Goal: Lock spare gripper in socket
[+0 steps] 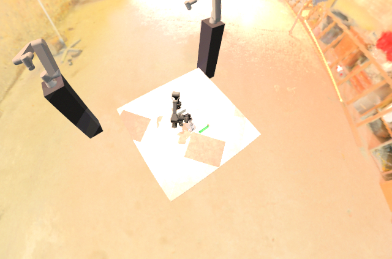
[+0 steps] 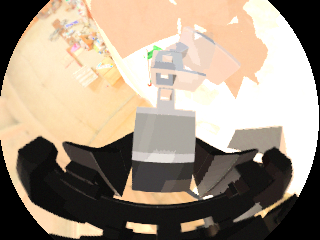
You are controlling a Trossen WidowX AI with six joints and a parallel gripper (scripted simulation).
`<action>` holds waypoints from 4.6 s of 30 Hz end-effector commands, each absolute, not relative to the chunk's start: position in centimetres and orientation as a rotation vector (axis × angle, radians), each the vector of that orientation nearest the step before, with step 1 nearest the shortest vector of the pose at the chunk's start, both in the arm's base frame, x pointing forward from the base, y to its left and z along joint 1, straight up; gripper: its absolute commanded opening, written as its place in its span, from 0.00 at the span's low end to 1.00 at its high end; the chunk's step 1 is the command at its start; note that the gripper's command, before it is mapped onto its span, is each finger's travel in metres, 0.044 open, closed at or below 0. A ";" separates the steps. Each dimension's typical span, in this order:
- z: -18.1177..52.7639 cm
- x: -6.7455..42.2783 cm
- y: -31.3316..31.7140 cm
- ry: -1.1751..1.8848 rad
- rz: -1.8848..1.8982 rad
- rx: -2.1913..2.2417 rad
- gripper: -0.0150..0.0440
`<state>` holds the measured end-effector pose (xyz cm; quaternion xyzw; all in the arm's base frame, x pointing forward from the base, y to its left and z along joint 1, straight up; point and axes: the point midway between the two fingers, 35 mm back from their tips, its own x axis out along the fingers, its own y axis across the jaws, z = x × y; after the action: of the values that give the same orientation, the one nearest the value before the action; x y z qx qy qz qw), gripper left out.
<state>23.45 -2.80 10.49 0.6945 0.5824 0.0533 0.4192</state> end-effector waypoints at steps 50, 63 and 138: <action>6.7 26.5 -2.7 1.467 0.130 1.748 0.25; 6.7 26.5 -2.7 1.467 0.130 1.748 0.83; 16.2 20.8 -2.2 1.413 0.004 1.824 1.00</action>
<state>20.80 -2.30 15.33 0.7214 0.5675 0.0058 0.3968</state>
